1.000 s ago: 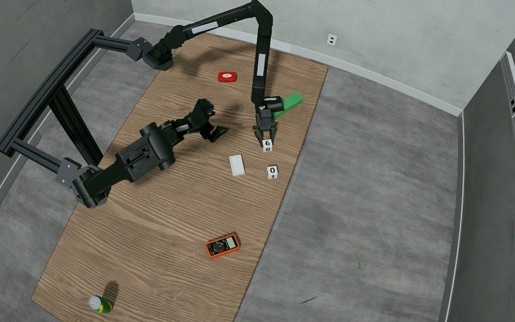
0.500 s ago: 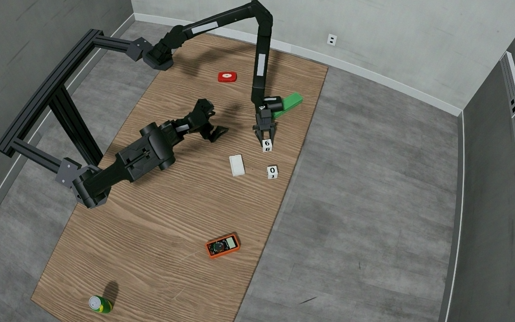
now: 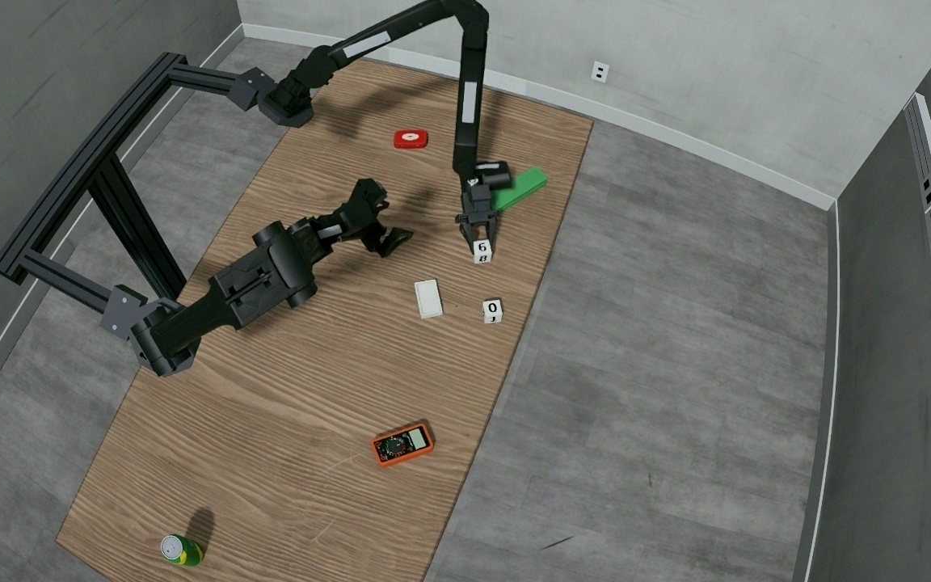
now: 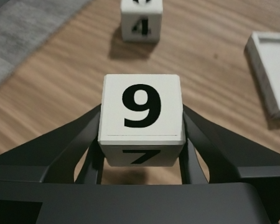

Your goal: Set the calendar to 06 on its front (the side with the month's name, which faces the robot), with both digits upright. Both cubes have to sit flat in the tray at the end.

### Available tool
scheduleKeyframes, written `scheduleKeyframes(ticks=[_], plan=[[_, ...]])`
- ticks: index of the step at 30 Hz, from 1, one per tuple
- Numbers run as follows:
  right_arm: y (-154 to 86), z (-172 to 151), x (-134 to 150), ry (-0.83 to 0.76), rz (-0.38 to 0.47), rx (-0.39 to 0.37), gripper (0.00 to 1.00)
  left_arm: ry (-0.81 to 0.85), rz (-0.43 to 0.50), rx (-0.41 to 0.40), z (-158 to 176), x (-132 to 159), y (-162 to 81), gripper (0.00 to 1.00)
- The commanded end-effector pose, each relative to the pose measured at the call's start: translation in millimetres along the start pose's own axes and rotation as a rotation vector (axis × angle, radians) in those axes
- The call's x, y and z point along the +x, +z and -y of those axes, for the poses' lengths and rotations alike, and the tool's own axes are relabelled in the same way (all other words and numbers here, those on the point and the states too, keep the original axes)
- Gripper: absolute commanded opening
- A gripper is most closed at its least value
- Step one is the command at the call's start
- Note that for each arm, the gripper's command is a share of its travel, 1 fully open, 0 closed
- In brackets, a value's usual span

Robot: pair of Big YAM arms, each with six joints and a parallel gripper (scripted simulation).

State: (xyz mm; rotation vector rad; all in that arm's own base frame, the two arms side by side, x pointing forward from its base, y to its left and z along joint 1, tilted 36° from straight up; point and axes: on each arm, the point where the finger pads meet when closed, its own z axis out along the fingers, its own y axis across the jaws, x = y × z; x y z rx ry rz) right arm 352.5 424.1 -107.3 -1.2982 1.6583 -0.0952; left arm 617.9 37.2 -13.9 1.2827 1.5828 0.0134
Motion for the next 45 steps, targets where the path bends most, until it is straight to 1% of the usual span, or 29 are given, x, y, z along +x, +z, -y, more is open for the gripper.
scheduleKeyframes(ticks=[1,2,3,4,5,7,9,15,16,17,18,19,22,24,26,29,31,32,37,38,40,41,43,44,45], plan=[[5,11,-9,0.016,0.013,0.018,1.0,0.022,0.025,-0.001,-7,-35,1,0.35],[5,11,-9,0.016,0.013,0.018,1.0,0.028,0.022,0.007,-2,-27,6,0.35],[5,11,-9,0.016,0.013,0.018,1.0,0.017,0.01,0.004,0,-11,6,0.35],[5,11,-9,0.016,0.013,0.018,1.0,0.033,0.012,0.002,-1,-7,8,0.35],[5,11,-9,0.016,0.013,0.018,1.0,0.026,0.006,-0.006,-5,6,5,0.35],[5,11,-9,0.016,0.013,0.018,1.0,0.021,0.006,-0.004,-6,17,11,0.35],[5,11,-9,0.016,0.013,0.018,1.0,0.021,0.006,-0.004,-6,17,11,0.35],[5,11,-9,0.016,0.013,0.018,1.0,-0.011,-0.006,-0.01,-9,36,19,0.35],[5,11,-9,0.016,0.013,0.018,1.0,0.007,-0.002,-0.018,-15,31,17,0.35],[5,11,-9,0.016,0.013,0.018,1.0,-0.013,0.006,0.003,-11,21,22,0.35],[5,11,-9,0.016,0.013,0.018,1.0,-0.011,0.005,-0.006,-21,13,20,0.35],[5,11,-9,0.016,0.013,0.018,1.0,-0.025,0.003,0.015,-17,3,29,0.35],[5,11,-9,0.016,0.013,0.018,1.0,-0.089,-0.056,0.047,-16,-8,41,0.35],[5,11,-9,0.016,0.013,0.018,1.0,-0.144,-0.138,0.073,-16,-19,54,0.35],[5,11,-9,0.016,0.013,0.018,1.0,-0.144,-0.138,0.073,-16,-19,54,0.35],[5,11,-9,0.016,0.013,0.018,1.0,-0.218,-0.342,0.108,-19,-43,72,0.35],[5,11,-9,0.016,0.013,0.018,1.0,-0.248,-0.473,0.101,-24,-49,76,0.35],[5,11,-9,0.016,0.013,0.018,1.0,-0.276,-0.56,0.12,-8,-29,83,0.35],[5,11,-9,0.016,0.013,0.018,1.0,-0.297,-0.888,0.023,-29,-10,65,0.35],[5,11,-9,0.016,0.013,0.018,1.0,-0.31,-0.953,-0.005,-36,3,54,0.35],[5,11,-9,0.016,0.013,0.018,1.0,-0.307,-1.066,-0.039,-41,13,44,0.35],[5,11,-9,0.016,0.013,0.018,1.0,-0.288,-1.124,-0.041,-39,17,40,0.35],[5,11,-9,0.016,0.013,0.018,1.0,-0.288,-1.124,-0.041,-39,17,40,0.35],[5,11,-9,0.016,0.013,0.018,1.0,-0.267,-1.181,-0.04,-36,21,37,0.35],[5,11,-9,0.016,0.013,0.018,1.0,-0.231,-1.226,-0.031,-28,16,40,0.35]])
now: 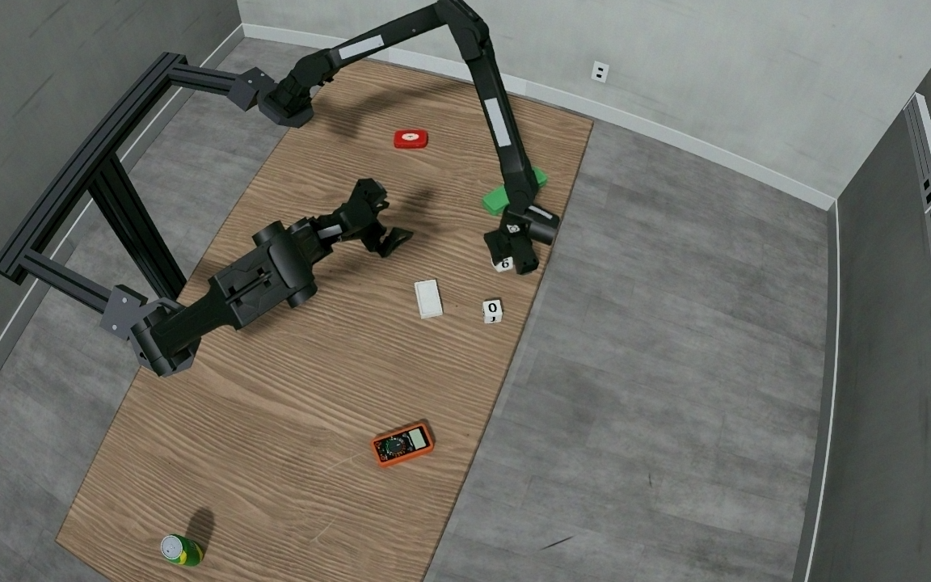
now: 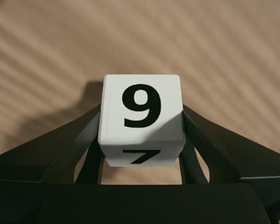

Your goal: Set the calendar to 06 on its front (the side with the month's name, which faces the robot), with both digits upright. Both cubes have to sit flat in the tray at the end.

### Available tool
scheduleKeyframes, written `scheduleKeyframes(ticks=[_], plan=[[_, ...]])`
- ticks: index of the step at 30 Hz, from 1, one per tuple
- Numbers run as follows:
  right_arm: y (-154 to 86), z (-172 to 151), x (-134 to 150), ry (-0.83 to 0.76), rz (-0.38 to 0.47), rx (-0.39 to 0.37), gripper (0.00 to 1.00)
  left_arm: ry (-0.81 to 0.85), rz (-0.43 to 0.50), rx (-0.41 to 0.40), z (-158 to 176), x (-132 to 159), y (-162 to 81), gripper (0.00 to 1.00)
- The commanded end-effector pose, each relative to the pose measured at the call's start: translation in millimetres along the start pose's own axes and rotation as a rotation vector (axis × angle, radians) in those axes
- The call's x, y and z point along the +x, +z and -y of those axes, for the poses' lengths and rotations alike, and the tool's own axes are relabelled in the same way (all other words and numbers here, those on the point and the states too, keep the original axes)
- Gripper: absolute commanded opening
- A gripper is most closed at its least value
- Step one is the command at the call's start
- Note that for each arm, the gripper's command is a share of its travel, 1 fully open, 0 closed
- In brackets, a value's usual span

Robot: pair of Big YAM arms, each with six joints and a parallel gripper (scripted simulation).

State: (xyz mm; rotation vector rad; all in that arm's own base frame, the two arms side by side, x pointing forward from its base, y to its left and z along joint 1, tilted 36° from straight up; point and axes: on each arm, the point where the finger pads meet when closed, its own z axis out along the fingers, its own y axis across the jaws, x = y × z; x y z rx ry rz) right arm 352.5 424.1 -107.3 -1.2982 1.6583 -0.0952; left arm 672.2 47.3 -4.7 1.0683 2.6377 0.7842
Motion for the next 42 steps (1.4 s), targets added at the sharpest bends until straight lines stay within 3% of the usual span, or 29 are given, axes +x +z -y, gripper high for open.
scheduleKeyframes(ticks=[1,7,11,13,25,27,32,33,42], plan=[[5,11,-9,0.016,0.013,0.018,1.0,0.032,-0.142,0.009,24,1,16,0.35],[5,11,-9,0.016,0.013,0.018,1.0,0.167,-0.353,-0.076,42,12,17,0.35],[5,11,-9,0.016,0.013,0.018,1.0,0.205,-0.401,-0.104,45,13,15,0.35],[5,11,-9,0.016,0.013,0.018,1.0,0.193,-0.39,-0.117,37,11,6,0.35],[5,11,-9,0.016,0.013,0.018,1.0,0.18,-0.391,-0.116,30,16,10,0.35],[5,11,-9,0.016,0.013,0.018,1.0,0.169,-0.39,-0.121,3,20,-2,0.35],[5,11,-9,0.016,0.013,0.018,1.0,0.169,-0.39,-0.121,-1,20,-3,0.35],[5,11,-9,0.016,0.013,0.018,1.0,0.193,-0.417,-0.094,22,27,22,0.35],[5,11,-9,0.016,0.013,0.018,1.0,0.192,-0.415,-0.096,26,27,28,0.35]])
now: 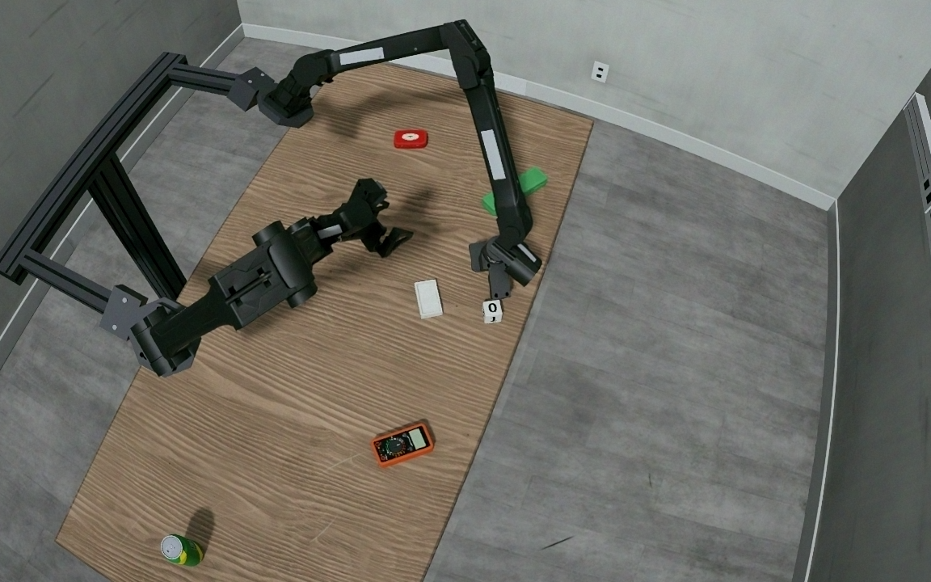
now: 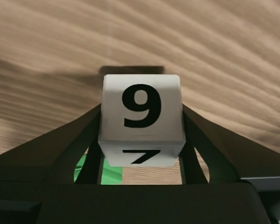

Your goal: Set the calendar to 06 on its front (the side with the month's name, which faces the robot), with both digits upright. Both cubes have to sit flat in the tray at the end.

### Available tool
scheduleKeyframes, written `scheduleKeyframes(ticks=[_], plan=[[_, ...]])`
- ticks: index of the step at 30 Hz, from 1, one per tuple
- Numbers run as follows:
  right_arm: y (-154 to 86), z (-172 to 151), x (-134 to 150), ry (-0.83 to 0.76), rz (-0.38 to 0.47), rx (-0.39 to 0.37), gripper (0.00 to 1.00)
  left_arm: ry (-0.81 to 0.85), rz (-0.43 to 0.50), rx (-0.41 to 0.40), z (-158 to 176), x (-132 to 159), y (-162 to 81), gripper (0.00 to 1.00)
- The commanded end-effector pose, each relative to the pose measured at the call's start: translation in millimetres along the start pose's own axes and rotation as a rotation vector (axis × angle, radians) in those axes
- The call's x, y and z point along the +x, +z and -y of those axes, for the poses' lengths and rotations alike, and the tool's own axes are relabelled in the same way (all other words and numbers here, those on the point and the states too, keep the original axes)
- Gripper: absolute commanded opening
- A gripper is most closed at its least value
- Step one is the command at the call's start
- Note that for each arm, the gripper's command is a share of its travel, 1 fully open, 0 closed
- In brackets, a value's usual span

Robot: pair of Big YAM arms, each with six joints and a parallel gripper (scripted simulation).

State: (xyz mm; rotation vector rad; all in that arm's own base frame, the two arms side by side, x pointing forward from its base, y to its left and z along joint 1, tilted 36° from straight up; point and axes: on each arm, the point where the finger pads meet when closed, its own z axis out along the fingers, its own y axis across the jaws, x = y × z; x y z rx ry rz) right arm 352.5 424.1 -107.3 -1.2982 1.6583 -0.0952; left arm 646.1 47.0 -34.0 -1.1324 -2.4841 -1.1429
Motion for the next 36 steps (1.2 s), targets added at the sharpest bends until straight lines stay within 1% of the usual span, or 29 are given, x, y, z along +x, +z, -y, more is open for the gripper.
scheduleKeyframes(ticks=[1,3,4,5,8,9,21,26,27,34,35,36], plan=[[5,11,-9,0.016,0.013,0.018,1.0,-0.008,-0.012,0.009,-2,3,17,0.35],[5,11,-9,0.016,0.013,0.018,1.0,-0.009,-0.011,0.008,-2,3,17,0.35],[5,11,-9,0.016,0.013,0.018,1.0,-0.014,-0.008,0.005,-7,5,13,0.35],[5,11,-9,0.016,0.013,0.018,1.0,-0.011,-0.01,0.007,-2,3,17,0.35],[5,11,-9,0.016,0.013,0.018,1.0,-0.008,-0.012,0.009,-4,5,14,0.35],[5,11,-9,0.016,0.013,0.018,1.0,-0.004,-0.015,0.012,1,2,19,0.35],[5,11,-9,0.016,0.013,0.018,1.0,-0.008,-0.012,0.009,5,-1,25,0.35],[5,11,-9,0.016,0.013,0.018,1.0,-0.011,-0.01,0.007,2,0,22,0.35],[5,11,-9,0.016,0.013,0.018,1.0,-0.011,-0.008,0.005,2,-4,25,0.35],[5,11,-9,0.016,0.013,0.018,1.0,-0.011,-0.009,0.006,1,-5,27,0.35],[5,11,-9,0.016,0.013,0.018,1.0,-0.009,0.003,-0.003,1,-5,10,0.35],[5,11,-9,0.016,0.013,0.018,1.0,-0.016,0.005,-0.006,-3,-2,4,0.35]])
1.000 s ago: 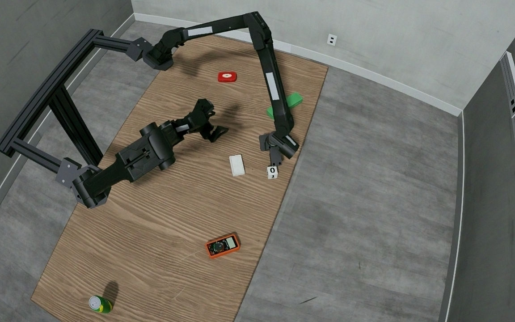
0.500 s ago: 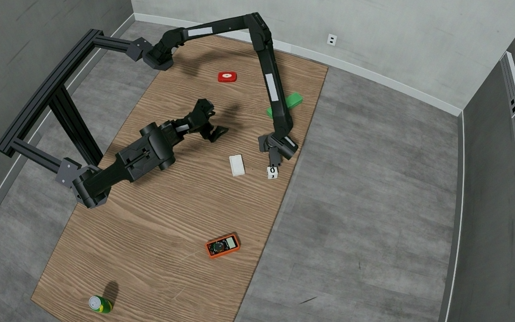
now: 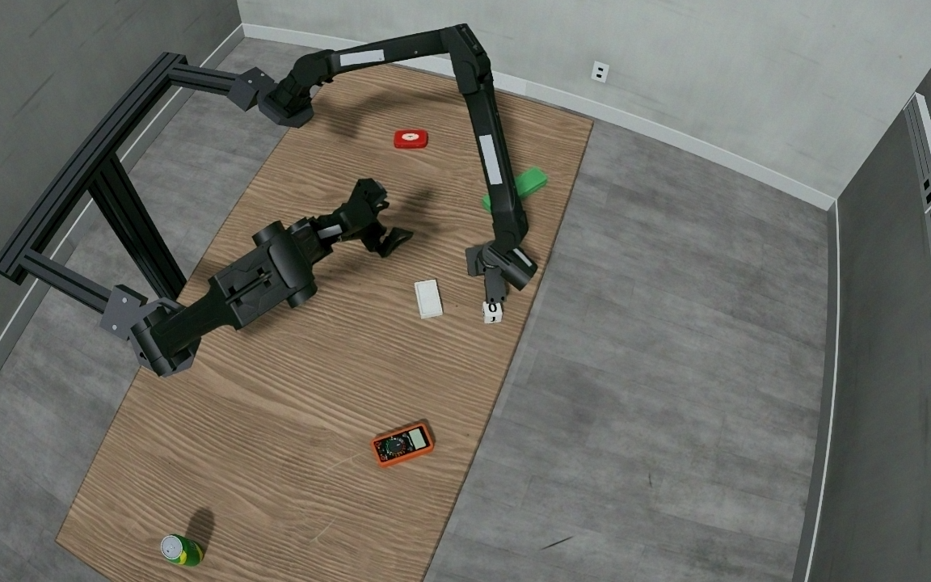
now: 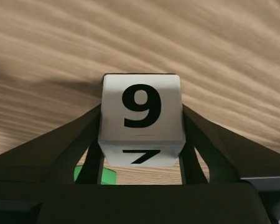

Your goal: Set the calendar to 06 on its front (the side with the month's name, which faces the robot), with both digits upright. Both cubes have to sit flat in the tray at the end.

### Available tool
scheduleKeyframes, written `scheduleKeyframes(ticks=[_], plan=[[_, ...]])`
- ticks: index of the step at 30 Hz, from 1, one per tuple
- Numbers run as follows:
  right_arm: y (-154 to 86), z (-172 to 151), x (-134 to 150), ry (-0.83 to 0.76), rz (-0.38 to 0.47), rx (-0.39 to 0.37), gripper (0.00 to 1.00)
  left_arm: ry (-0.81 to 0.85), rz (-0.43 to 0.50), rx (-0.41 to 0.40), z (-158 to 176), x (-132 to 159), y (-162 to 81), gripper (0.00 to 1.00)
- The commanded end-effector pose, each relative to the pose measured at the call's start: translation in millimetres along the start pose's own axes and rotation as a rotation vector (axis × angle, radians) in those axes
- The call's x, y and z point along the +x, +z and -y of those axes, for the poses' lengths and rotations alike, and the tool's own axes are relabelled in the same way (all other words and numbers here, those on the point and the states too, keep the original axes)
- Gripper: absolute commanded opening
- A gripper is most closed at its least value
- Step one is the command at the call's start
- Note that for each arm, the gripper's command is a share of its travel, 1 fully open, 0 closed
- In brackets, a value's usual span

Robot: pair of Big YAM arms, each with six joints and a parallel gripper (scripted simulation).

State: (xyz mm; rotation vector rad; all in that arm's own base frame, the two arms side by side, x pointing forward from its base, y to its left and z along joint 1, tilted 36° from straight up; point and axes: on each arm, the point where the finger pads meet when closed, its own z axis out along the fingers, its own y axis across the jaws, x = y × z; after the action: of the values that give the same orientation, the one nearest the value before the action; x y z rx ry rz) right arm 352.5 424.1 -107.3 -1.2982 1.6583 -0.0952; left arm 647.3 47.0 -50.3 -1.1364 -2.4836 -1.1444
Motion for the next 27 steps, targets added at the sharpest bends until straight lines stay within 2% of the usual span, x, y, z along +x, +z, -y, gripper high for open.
scheduleKeyframes(ticks=[1,7,8,9,10,11,15,20,24,26,27], plan=[[5,11,-9,0.016,0.013,0.018,1.0,-0.02,0.005,-0.006,-12,6,-7,0.35],[5,11,-9,0.016,0.013,0.018,1.0,-0.02,0.005,-0.005,-11,5,-6,0.35],[5,11,-9,0.016,0.013,0.018,1.0,-0.02,0.005,-0.005,-11,5,-6,0.47],[5,11,-9,0.016,0.013,0.018,1.0,-0.02,0.005,-0.005,-11,5,-6,0.51],[5,11,-9,0.016,0.013,0.018,1.0,-0.042,0.015,-0.016,-18,6,-14,0.63],[5,11,-9,0.016,0.013,0.018,1.0,-0.043,0.016,-0.017,-15,6,-15,0.64],[5,11,-9,0.016,0.013,0.018,1.0,-0.051,0.041,-0.039,-13,-4,-32,0.64],[5,11,-9,0.016,0.013,0.018,1.0,-0.06,0.049,-0.046,-9,-5,-41,0.64],[5,11,-9,0.016,0.013,0.018,1.0,-0.049,0.042,-0.04,-2,-10,-37,0.64],[5,11,-9,0.016,0.013,0.018,1.0,-0.05,0.043,-0.039,-5,-11,-44,0.64],[5,11,-9,0.016,0.013,0.018,1.0,-0.067,0.055,-0.05,-15,-7,-57,0.64]])
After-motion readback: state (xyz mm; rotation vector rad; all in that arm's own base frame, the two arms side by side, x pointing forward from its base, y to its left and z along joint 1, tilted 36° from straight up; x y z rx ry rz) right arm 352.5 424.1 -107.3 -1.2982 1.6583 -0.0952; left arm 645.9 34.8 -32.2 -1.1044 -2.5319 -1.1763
